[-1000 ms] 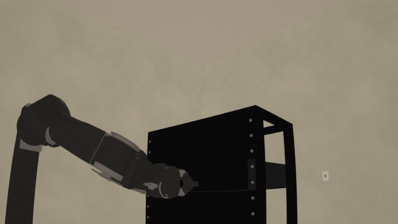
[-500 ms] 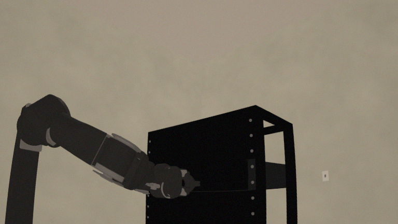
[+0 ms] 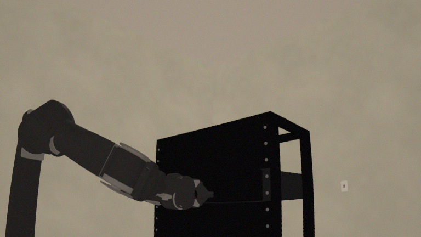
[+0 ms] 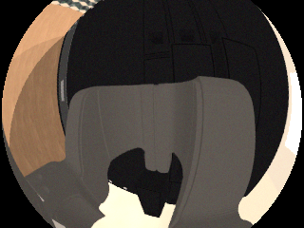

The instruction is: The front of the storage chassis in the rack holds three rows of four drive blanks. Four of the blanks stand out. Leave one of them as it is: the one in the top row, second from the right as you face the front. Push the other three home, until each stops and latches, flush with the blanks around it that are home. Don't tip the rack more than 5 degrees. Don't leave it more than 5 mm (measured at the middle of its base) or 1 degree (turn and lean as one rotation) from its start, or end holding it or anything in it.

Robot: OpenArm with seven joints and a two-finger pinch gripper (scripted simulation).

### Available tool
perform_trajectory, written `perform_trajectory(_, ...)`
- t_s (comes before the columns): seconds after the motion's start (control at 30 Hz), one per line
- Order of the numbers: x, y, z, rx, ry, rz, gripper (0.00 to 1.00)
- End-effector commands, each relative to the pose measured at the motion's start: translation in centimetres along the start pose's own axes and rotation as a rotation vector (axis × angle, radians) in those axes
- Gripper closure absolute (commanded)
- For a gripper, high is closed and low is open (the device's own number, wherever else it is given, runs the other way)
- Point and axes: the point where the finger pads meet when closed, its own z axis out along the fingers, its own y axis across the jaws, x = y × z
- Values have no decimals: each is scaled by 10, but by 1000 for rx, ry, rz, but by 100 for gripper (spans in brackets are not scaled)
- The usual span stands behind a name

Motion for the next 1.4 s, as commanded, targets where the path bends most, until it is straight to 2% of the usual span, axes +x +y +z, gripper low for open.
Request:
perform_trajectory(0.0,2,3,2,-4,10,1,100)
perform_trajectory(0.27,3,5,11,-5,11,1,100)
perform_trajectory(1.37,5,9,17,-6,12,1,100)
